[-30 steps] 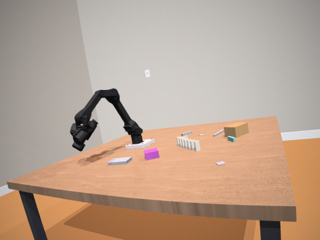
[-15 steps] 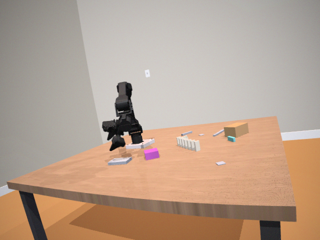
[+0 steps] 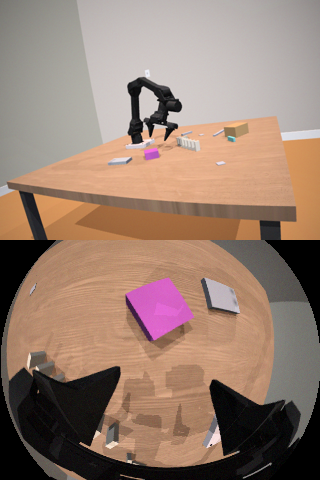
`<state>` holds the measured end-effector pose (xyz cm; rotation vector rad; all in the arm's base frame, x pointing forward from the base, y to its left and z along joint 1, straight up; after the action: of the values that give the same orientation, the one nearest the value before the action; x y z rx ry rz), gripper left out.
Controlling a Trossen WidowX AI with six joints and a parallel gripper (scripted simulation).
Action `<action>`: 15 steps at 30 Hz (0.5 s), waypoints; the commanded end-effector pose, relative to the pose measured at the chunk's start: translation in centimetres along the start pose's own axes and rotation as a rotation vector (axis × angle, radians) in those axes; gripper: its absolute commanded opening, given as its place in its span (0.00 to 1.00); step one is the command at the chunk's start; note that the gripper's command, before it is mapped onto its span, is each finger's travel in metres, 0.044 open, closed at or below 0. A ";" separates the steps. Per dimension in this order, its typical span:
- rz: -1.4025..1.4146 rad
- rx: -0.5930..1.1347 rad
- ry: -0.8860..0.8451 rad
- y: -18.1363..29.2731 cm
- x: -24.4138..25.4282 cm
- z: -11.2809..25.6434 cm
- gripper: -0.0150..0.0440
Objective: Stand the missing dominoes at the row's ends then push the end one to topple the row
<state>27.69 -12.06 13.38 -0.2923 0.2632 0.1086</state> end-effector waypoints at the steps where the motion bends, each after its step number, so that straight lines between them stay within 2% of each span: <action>1: 0.190 0.028 -0.119 5.9 2.3 2.5 1.00; 6: 0.438 0.071 -0.253 13.7 3.4 5.5 1.00; 12: 0.740 0.138 -0.380 22.8 2.2 8.5 1.00; 15: 0.777 0.147 -0.394 23.9 1.9 8.8 1.00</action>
<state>28.80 11.49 14.28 -0.0368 0.0018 0.8349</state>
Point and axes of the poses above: the point midway between the two fingers, 35 mm back from their tips, its own z axis back along the fingers, its own x axis across the jaws, y = z × x, the point moved 5 cm from there along z, back along the fingers, and after that the axes turned 6 degrees about z, right-handed, at the moved point
